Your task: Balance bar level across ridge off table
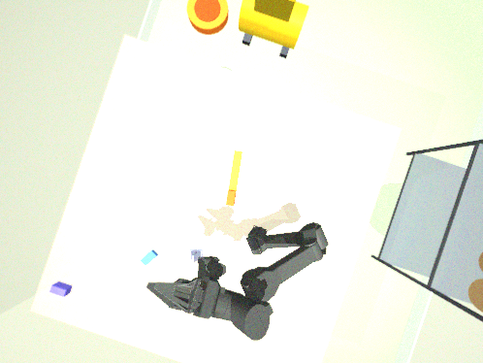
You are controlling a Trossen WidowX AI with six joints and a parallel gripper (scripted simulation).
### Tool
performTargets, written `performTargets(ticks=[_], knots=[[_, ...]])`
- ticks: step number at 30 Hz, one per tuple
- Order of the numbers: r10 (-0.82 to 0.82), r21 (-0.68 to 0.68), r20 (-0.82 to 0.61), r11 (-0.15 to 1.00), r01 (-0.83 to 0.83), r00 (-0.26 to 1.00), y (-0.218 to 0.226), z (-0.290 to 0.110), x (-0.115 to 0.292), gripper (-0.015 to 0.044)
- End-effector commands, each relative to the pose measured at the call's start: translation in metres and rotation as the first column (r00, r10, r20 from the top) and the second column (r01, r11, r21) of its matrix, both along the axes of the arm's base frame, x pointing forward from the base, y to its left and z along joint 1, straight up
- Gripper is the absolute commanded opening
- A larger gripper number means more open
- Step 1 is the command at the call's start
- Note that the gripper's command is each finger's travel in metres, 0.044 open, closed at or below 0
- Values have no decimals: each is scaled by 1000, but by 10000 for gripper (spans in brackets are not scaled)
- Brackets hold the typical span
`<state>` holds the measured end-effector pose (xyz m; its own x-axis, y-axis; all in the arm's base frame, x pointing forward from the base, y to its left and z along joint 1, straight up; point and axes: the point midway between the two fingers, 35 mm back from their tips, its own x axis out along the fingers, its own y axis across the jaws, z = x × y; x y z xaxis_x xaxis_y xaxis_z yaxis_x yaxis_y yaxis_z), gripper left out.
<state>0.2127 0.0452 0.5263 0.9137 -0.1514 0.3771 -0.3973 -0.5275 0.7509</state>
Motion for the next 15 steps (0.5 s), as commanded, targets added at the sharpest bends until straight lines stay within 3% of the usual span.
performTargets(ticks=[1,15], knots=[[-58,-123,-61,991,50,996,3,-9,18,315],[-254,-461,-250,880,116,934,-10,-53,68,315]])
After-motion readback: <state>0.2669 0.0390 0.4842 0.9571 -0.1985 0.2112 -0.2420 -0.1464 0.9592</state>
